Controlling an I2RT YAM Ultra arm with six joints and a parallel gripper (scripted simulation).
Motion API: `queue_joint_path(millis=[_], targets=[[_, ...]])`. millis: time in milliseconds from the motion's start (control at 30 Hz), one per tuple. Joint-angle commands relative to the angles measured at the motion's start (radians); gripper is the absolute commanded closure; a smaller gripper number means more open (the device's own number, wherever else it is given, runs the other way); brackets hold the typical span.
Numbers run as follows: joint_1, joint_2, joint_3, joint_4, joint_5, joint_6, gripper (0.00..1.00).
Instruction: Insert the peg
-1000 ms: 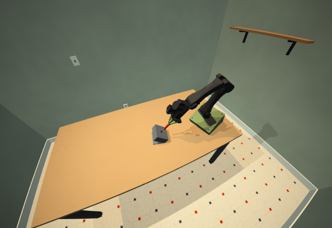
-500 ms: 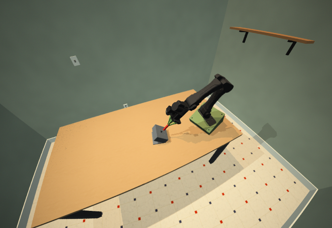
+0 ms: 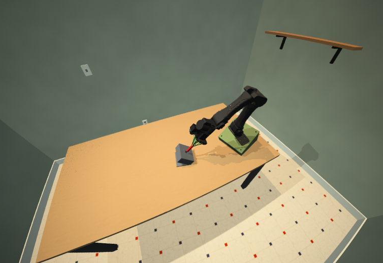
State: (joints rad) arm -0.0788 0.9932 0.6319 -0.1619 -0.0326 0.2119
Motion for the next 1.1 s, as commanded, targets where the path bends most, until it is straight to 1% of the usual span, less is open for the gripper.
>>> queue_joint_path(millis=[0, 267, 667, 1067], targets=[[0.01, 0.013, -0.023, 0.032, 0.012, 0.01, 1.0], [0.011, 0.033, -0.018, 0.047, 0.013, 0.01, 1.0], [0.011, 0.015, 0.002, 0.01, 0.013, 0.01, 1.0], [0.01, -0.021, 0.024, -0.047, 0.011, 0.01, 1.0]])
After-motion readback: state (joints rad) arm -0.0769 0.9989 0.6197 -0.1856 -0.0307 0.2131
